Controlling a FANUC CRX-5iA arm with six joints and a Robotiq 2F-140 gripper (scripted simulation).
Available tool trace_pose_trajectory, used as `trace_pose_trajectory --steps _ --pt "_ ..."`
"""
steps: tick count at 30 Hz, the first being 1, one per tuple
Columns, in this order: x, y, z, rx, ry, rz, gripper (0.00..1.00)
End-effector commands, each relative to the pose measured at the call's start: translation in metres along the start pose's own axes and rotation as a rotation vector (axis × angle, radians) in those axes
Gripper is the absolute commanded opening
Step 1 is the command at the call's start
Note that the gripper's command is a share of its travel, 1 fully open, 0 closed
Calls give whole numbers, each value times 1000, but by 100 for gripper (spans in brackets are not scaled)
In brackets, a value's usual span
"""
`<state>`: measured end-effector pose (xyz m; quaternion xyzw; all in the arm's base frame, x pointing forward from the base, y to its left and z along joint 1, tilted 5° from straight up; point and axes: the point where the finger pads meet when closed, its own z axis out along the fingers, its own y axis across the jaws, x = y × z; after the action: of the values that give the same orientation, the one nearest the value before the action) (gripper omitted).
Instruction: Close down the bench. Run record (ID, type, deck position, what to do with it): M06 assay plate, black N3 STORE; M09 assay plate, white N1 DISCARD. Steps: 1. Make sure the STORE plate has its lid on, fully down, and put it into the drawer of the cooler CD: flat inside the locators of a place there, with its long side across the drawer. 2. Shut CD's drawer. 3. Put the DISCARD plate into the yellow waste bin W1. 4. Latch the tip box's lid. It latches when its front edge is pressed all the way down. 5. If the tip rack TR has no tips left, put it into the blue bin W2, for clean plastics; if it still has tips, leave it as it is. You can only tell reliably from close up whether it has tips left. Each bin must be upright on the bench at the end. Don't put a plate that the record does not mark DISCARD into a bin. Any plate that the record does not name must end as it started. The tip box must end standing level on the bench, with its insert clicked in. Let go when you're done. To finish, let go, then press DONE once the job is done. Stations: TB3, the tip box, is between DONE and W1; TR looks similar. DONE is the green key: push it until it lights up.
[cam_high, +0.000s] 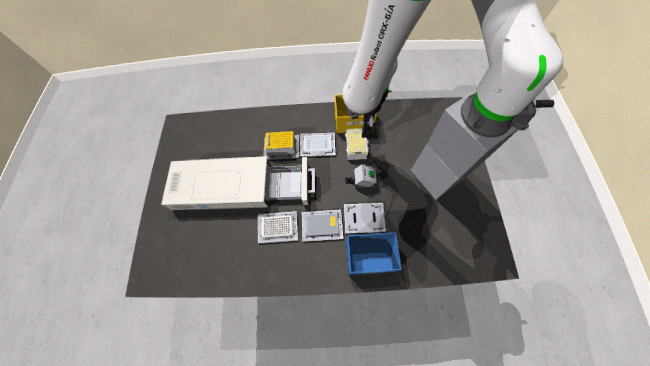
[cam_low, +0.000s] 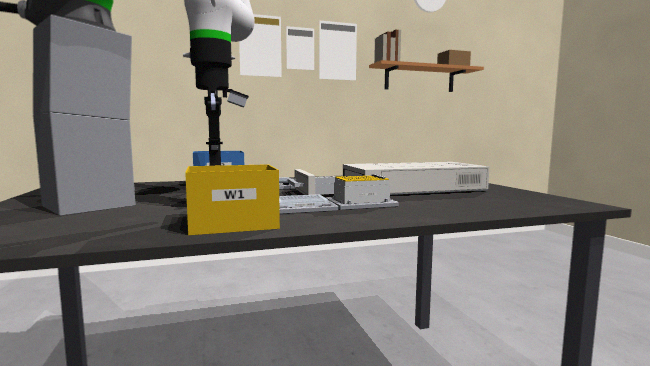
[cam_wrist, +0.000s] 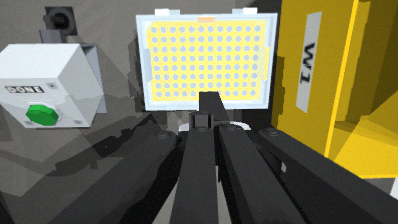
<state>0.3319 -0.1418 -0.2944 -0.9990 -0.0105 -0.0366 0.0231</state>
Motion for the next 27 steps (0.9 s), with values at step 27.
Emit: trace_pose_trajectory --steps 27 --pt "1 0 -52 -1 0 0 10"
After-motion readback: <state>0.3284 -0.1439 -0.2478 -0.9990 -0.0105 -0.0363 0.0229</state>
